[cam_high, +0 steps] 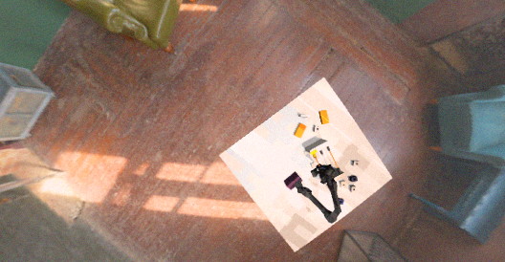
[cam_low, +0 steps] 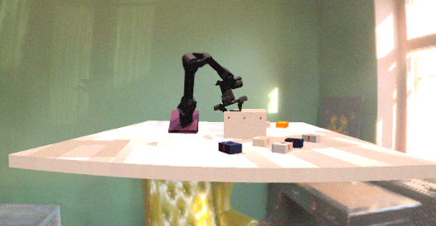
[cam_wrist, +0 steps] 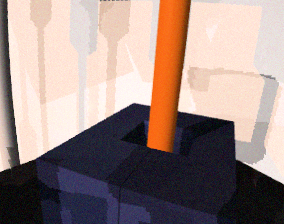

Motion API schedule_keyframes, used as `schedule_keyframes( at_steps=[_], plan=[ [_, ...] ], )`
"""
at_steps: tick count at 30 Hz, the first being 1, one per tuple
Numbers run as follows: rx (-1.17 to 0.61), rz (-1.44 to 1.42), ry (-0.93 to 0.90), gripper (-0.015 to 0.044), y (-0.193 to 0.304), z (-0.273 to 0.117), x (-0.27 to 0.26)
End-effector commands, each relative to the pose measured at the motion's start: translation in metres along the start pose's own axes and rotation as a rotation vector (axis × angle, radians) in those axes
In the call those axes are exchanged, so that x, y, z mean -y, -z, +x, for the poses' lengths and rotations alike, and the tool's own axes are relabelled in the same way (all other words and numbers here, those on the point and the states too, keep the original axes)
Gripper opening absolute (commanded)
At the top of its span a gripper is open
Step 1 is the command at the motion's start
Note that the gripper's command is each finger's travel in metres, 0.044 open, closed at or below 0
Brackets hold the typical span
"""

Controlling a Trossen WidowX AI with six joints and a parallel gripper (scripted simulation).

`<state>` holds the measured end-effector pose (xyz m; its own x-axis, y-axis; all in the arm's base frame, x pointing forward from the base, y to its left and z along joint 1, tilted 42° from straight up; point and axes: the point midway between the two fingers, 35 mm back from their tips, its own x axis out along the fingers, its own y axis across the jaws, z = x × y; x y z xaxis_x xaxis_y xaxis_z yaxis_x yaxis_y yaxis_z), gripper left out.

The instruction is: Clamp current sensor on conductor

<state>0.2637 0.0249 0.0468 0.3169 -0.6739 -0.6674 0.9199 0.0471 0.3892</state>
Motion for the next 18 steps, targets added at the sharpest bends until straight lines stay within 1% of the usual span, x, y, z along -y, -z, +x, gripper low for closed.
schedule_keyframes(
  at_steps=[1,17,18],
  plan=[
    [0.001,-0.003,0.002,0.0264,-0.0004,-0.0001,0.0004],
    [0.001,-0.003,0.002,0.0264,-0.0004,-0.0001,0.0004],
    [0.0,0.0,0.0,0.0257,0.0,0.0,0.0]
  ],
)
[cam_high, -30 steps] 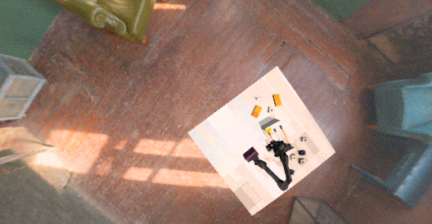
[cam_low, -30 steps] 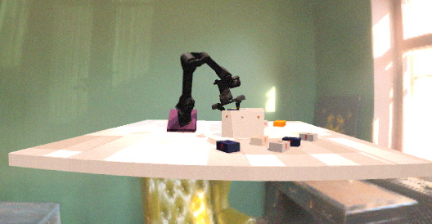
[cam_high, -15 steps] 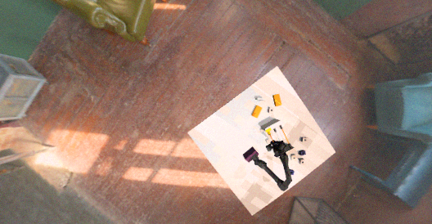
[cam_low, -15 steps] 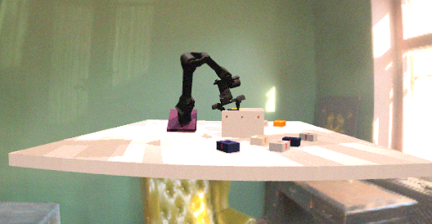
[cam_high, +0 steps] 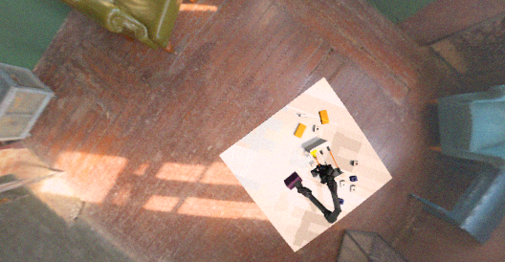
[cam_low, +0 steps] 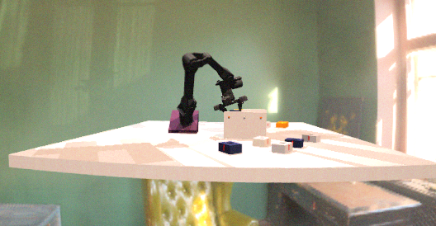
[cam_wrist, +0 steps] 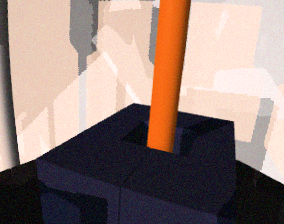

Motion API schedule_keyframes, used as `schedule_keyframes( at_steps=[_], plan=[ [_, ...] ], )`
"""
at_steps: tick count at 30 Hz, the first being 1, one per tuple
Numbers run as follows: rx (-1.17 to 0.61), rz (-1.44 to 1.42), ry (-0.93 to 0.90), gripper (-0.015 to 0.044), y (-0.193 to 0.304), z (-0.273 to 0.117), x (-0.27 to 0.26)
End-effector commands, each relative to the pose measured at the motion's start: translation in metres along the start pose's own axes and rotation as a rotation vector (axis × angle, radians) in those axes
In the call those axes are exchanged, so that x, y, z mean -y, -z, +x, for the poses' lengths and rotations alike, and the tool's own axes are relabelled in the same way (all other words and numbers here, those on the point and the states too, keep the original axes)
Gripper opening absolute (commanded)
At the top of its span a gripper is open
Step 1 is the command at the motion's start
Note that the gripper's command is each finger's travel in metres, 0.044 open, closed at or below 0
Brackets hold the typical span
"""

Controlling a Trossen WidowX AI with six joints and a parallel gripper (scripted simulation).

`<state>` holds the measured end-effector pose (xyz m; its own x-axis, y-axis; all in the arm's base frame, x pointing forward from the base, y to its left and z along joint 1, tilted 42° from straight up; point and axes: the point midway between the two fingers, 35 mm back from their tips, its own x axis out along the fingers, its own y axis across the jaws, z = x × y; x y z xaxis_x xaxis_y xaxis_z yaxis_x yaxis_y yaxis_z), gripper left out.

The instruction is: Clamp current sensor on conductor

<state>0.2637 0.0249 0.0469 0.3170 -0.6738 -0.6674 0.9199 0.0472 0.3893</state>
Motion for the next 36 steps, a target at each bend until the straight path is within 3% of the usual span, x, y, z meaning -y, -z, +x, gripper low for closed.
schedule_keyframes(
  at_steps=[1,22,26,36],
  plan=[
    [0.0,0.0,0.0,0.025,0.0,0.0,0.0],
    [0.0,0.0,0.0,0.011,0.0,0.0,0.0],
    [0.001,-0.001,0.018,0.0005,0.0001,-0.0019,-0.0007],
    [0.004,-0.009,0.018,0.0,-0.001,-0.0013,0.001]
  ],
)
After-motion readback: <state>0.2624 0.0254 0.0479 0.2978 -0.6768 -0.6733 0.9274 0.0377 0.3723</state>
